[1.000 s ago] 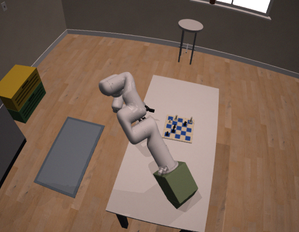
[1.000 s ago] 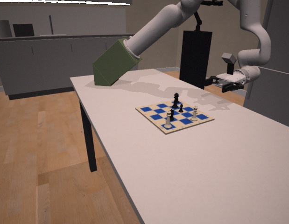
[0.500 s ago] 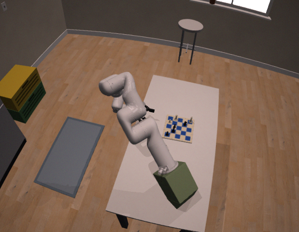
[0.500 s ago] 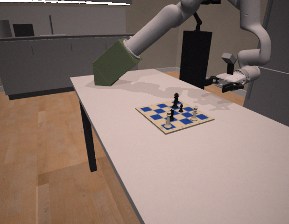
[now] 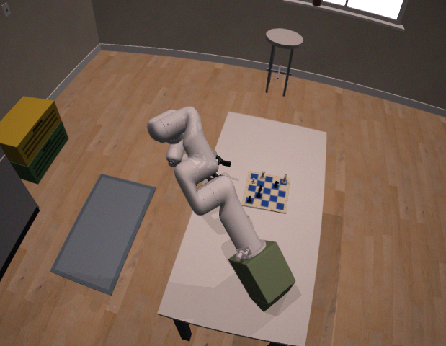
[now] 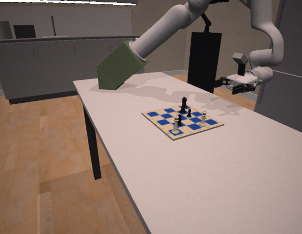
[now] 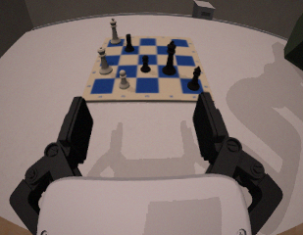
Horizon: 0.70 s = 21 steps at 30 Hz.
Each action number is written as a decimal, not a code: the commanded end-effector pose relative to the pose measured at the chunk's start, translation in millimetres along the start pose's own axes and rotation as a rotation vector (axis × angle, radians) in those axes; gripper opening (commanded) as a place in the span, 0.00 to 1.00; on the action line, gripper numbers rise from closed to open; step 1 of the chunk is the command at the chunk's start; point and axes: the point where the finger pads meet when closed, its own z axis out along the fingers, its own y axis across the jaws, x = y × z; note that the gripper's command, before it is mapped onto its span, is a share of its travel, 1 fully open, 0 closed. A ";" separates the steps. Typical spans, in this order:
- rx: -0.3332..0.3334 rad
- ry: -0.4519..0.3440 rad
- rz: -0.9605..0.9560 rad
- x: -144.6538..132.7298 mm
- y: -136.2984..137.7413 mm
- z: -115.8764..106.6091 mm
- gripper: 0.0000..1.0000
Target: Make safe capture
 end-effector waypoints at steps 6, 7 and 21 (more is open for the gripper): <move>0.000 -0.002 0.002 53.9 -1.6 -5.7 1.00; 0.000 -0.002 0.002 53.9 -1.6 -5.7 1.00; -0.019 -0.005 0.023 77.2 -2.3 -5.5 1.00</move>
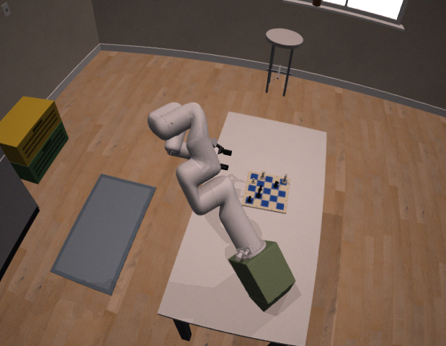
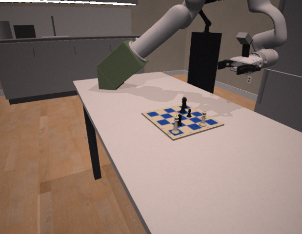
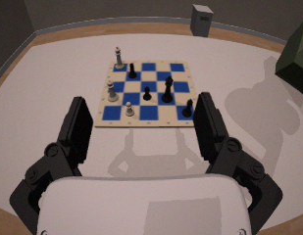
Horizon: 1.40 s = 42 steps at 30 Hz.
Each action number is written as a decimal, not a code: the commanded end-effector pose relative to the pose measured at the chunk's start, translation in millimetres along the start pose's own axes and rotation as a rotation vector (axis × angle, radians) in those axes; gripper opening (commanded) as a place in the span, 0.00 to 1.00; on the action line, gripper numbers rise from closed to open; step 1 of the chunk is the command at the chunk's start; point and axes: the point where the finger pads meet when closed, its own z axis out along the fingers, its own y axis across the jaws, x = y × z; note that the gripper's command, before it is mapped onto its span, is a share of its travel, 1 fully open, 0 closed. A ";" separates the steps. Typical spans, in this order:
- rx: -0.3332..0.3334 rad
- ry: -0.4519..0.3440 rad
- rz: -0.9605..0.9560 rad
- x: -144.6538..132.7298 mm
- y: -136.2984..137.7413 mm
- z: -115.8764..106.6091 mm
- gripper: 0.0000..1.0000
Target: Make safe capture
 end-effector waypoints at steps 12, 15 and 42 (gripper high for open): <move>-0.393 -0.057 0.439 3.5 -7.0 50.0 1.00; -0.517 -0.074 0.579 4.6 -9.4 69.8 1.00; -1.493 -0.214 1.646 11.8 -22.6 187.8 1.00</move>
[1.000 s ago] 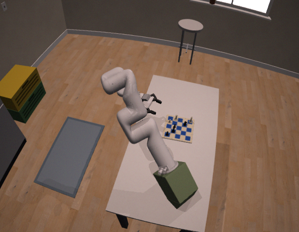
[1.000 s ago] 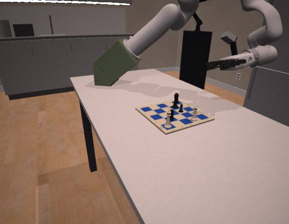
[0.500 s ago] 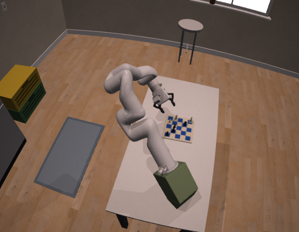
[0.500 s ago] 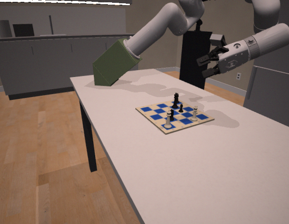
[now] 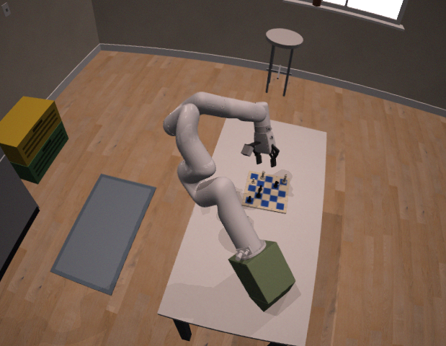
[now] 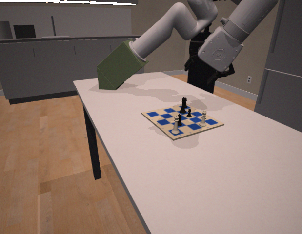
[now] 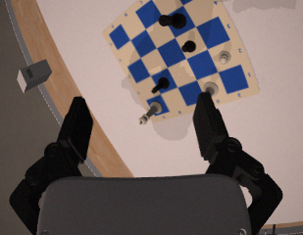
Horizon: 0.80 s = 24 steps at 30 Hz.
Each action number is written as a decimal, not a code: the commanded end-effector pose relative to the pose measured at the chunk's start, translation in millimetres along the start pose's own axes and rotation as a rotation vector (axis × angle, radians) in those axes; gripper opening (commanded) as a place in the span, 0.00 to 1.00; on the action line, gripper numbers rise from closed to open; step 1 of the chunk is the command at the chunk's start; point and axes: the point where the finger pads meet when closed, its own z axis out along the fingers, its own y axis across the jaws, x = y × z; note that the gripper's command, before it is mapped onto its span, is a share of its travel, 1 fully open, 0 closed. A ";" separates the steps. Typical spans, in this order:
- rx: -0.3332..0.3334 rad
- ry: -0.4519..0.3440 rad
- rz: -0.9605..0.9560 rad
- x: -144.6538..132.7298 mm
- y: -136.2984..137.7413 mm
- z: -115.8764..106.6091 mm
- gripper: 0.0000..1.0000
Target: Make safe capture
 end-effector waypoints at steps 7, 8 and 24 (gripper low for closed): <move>-0.357 -0.040 0.366 -29.4 -27.3 12.0 1.00; -0.405 -0.046 0.419 -33.9 -31.5 13.3 1.00; -0.592 -0.070 0.628 -51.2 -47.5 18.9 1.00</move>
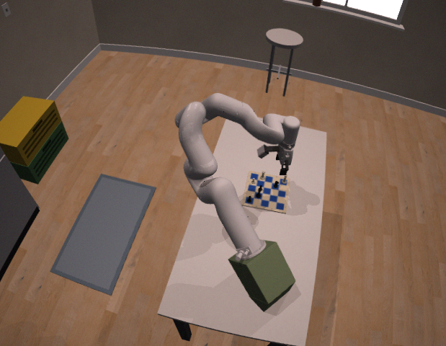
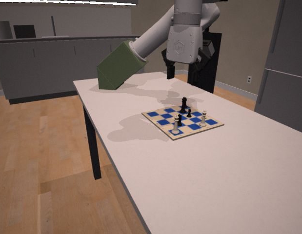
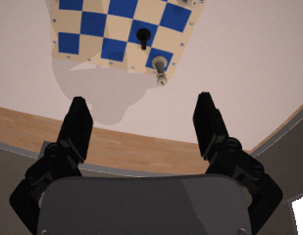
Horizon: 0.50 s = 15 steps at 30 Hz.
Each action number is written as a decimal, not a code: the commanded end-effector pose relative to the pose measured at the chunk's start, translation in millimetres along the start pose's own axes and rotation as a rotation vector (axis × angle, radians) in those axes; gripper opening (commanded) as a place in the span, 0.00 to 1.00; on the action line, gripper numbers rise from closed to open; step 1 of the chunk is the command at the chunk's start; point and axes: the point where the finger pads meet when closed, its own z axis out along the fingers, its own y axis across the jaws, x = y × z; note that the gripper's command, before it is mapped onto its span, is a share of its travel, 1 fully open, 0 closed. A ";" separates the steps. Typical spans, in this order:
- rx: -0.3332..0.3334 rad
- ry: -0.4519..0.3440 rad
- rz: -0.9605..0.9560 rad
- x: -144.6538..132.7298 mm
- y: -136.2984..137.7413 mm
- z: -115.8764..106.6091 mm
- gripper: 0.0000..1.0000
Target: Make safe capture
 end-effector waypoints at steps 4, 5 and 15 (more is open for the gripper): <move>-0.005 -0.003 0.000 -0.9 1.1 -1.1 1.00; -0.005 -0.003 0.000 -0.9 1.1 -1.1 1.00; -0.005 -0.003 0.011 -0.9 1.1 -0.9 1.00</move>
